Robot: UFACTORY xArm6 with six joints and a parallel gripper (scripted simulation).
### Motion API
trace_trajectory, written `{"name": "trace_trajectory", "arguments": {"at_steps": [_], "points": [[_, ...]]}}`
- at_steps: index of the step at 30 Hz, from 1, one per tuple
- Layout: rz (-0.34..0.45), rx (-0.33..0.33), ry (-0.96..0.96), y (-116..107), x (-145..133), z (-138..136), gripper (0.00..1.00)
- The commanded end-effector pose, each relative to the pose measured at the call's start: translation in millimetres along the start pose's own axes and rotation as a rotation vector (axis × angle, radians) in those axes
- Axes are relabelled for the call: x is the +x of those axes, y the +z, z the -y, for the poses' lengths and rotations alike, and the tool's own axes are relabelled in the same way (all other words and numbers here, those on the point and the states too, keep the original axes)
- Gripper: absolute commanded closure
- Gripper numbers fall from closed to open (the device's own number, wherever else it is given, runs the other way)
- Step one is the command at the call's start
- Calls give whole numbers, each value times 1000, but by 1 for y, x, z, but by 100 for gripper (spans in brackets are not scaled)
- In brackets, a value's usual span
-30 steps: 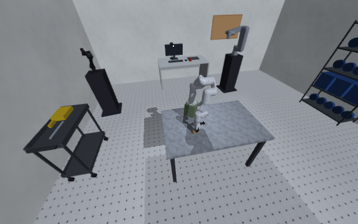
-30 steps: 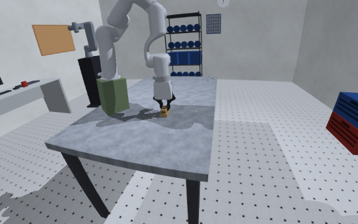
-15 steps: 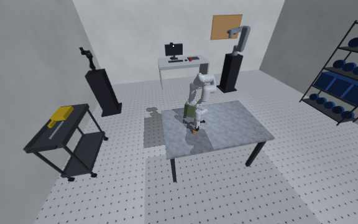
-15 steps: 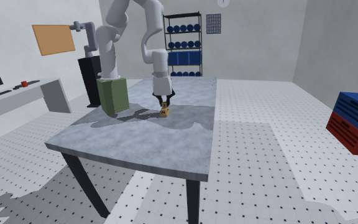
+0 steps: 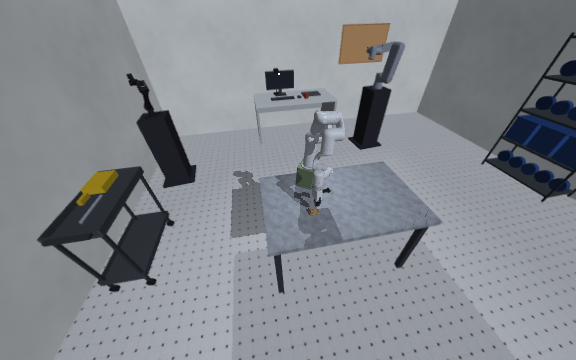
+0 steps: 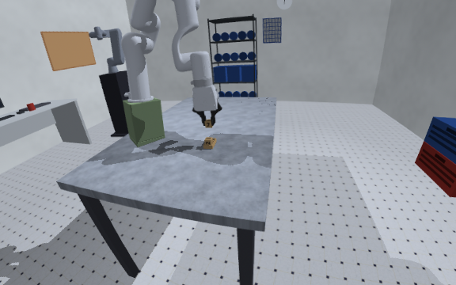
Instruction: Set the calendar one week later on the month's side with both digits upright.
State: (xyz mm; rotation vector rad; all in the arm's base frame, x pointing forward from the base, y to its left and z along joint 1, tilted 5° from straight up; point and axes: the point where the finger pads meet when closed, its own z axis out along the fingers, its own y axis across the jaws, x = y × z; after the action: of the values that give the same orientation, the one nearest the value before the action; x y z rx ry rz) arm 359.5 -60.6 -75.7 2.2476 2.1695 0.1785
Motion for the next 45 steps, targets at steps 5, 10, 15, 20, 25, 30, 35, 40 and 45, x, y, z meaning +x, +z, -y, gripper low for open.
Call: {"name": "trace_trajectory", "arguments": {"at_steps": [5,10,15,20,25,30,35,40,45], "points": [[8,35,2,-25,0,-2,73],[8,35,2,-28,0,-2,73],[8,35,2,-28,0,-2,73],[8,35,1,-28,0,-2,73],[8,35,-15,-28,0,-2,73],[7,35,-93,-28,0,-2,73],[4,36,-256,-28,0,-2,73],[2,36,-347,-28,0,-2,73],[0,37,-510,-28,0,-2,73]]}}
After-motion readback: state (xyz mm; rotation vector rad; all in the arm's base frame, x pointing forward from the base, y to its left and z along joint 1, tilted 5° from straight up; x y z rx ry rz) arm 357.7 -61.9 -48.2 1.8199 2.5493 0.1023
